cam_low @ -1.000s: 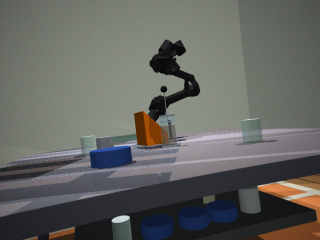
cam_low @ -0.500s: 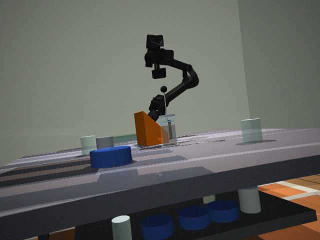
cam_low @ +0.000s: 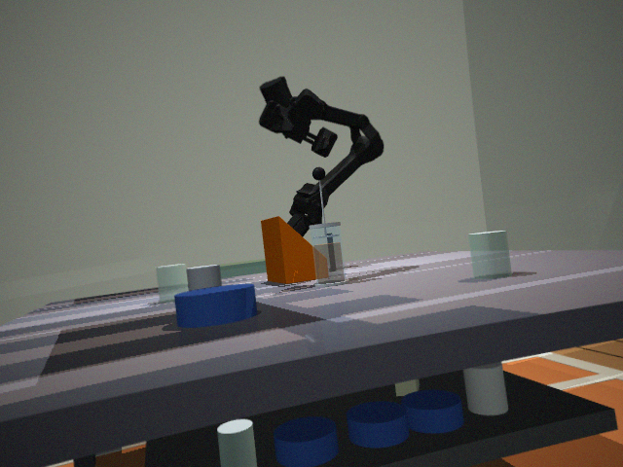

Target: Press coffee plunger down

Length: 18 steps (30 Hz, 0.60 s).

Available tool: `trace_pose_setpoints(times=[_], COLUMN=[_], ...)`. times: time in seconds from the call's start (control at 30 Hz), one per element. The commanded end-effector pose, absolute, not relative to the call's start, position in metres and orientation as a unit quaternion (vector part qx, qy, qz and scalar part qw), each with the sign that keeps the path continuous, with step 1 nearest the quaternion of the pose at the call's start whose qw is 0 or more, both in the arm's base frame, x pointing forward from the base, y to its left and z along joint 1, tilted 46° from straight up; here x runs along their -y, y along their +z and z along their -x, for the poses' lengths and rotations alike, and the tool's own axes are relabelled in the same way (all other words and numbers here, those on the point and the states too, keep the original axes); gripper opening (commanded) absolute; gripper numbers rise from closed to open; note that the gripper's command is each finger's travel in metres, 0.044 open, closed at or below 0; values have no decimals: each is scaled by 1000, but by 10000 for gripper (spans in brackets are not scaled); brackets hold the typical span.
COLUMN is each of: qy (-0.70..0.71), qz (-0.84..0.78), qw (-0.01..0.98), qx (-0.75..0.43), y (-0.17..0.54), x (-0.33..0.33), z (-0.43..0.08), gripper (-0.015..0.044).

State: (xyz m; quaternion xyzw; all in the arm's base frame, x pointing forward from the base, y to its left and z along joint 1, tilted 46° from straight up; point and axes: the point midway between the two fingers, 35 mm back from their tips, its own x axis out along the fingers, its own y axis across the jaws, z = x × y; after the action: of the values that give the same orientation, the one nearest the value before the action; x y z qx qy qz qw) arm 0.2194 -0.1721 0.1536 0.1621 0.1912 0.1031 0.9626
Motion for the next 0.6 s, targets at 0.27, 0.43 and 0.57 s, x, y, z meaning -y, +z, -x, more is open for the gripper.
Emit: trace_pose_setpoints(times=[0.27,0.43,0.57], qy=[89,89,89], qz=[-378,-378,-378], qw=[890,890,890], qx=[-239,-239,-240], y=[116,116,114], x=[129,128,128], z=[-207,-207,-210], gripper=[440,440,440])
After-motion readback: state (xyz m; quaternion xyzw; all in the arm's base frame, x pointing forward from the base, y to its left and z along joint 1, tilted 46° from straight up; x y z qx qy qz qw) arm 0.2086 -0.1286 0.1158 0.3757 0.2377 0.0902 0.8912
